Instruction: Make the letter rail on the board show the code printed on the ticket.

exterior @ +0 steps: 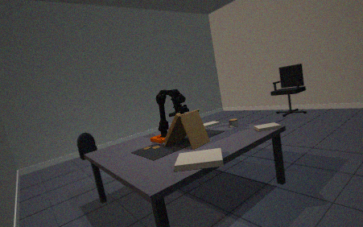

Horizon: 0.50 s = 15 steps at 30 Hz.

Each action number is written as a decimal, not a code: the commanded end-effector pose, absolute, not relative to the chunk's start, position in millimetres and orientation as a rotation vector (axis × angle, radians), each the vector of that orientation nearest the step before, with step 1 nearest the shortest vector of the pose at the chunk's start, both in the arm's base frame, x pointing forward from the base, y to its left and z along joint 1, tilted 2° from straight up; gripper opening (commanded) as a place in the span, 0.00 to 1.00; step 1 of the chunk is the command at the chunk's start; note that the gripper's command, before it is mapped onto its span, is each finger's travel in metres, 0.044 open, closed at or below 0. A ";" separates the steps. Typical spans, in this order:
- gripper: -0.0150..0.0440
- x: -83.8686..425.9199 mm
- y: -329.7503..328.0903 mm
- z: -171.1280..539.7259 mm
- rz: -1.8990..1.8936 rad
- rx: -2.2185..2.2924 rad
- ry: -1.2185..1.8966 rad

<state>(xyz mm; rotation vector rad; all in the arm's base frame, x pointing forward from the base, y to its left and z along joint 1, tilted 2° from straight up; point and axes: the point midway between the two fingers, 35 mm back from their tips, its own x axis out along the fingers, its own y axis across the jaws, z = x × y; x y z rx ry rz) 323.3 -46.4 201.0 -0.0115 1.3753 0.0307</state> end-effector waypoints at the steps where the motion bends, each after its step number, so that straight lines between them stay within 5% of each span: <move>1: 0.25 326.0 -47.4 196.9 0.024 -0.011 1.383; 15: 0.25 330.4 -47.5 193.2 0.024 -0.011 1.382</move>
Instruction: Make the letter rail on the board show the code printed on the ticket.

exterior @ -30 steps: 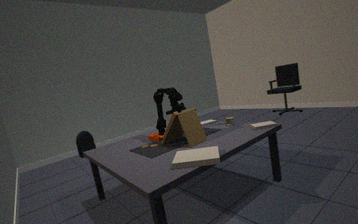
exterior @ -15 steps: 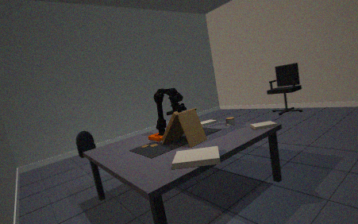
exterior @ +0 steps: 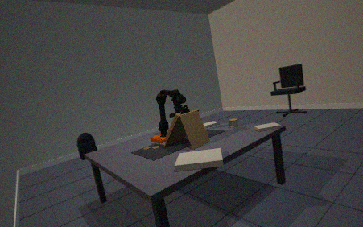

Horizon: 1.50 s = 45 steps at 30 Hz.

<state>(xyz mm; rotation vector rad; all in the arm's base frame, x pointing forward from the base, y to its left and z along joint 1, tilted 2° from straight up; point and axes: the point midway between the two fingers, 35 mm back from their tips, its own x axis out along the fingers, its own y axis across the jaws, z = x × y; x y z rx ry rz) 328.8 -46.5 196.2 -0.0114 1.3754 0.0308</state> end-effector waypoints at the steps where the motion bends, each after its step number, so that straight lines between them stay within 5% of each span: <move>1: 0.25 330.4 -47.5 193.2 0.024 -0.011 1.382; 45: 0.25 330.0 -60.5 194.6 0.023 -0.012 1.382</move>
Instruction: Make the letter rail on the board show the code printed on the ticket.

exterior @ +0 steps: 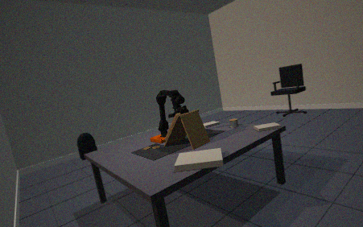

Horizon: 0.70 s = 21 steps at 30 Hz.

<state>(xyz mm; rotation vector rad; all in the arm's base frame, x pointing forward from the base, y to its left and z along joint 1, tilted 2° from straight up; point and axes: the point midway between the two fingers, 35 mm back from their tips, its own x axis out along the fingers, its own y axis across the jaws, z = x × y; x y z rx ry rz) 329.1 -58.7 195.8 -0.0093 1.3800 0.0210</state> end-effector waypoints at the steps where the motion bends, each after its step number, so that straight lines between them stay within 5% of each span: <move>1: 0.25 330.0 -60.8 194.6 0.023 -0.012 1.382; 21: 0.25 319.4 -59.5 204.5 0.023 -0.012 1.383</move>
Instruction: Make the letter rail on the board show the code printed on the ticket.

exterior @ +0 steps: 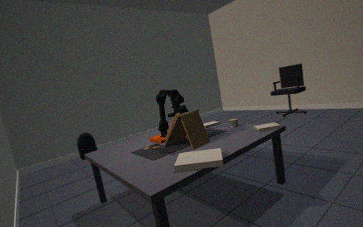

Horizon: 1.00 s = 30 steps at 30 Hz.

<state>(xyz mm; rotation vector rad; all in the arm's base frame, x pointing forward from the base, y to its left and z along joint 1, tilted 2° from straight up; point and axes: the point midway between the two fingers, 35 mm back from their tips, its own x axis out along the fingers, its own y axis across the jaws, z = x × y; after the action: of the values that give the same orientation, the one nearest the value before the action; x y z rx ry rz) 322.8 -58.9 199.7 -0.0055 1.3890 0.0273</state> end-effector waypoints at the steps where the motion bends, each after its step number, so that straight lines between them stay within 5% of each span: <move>1: 0.25 318.1 -59.5 205.6 0.023 -0.012 1.383; 26: 0.25 306.9 -60.0 215.3 0.023 -0.012 1.384; 30: 0.43 297.7 -48.9 238.9 0.202 -0.213 1.281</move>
<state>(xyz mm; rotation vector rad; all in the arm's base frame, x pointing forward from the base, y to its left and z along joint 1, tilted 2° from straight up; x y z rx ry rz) 306.7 -58.4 216.7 -0.0637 1.3746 0.0715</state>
